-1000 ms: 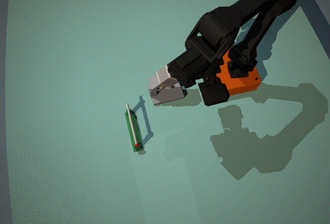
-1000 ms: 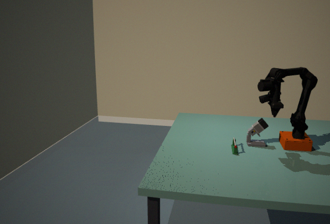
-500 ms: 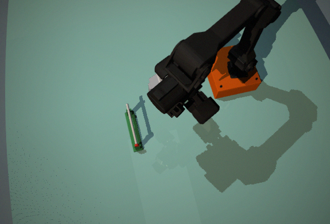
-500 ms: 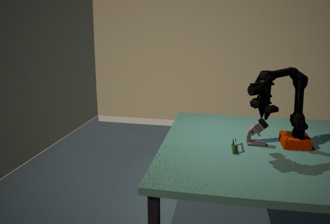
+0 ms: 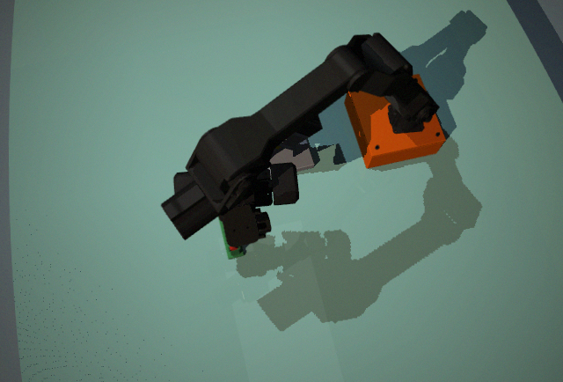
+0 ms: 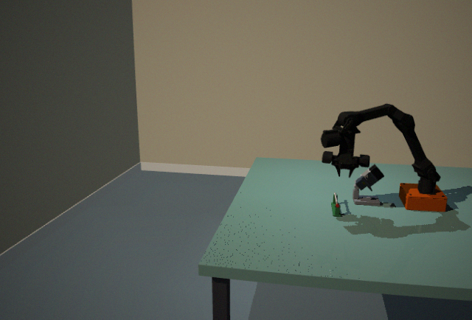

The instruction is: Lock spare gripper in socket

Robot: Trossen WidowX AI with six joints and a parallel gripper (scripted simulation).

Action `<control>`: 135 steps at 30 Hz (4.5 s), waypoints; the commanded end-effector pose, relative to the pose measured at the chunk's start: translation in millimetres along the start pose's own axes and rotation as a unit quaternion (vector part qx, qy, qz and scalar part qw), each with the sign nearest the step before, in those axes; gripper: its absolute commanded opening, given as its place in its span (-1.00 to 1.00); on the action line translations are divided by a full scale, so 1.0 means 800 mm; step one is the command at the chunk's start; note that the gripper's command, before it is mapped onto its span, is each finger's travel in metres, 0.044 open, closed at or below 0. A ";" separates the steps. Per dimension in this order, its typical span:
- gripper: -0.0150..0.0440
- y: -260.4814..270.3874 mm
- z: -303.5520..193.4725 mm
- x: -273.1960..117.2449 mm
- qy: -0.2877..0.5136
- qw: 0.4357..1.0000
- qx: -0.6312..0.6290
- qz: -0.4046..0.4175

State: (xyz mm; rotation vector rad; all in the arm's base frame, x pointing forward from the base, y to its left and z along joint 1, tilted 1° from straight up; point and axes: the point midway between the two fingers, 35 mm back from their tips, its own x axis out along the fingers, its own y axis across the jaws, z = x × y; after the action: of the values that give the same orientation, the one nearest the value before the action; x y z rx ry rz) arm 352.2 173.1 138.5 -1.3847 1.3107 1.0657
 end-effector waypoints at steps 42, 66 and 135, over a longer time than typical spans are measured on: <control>0.12 -0.032 0.024 0.134 0.010 0.997 -0.070 -0.010; 0.03 -0.030 0.031 0.172 0.010 0.997 -0.071 -0.010; -0.49 0.031 0.008 0.075 0.008 0.997 -0.074 -0.004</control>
State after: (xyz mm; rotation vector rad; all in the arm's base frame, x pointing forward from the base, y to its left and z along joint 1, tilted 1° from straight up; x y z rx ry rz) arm 338.8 166.9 75.8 -1.5123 1.2604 1.1657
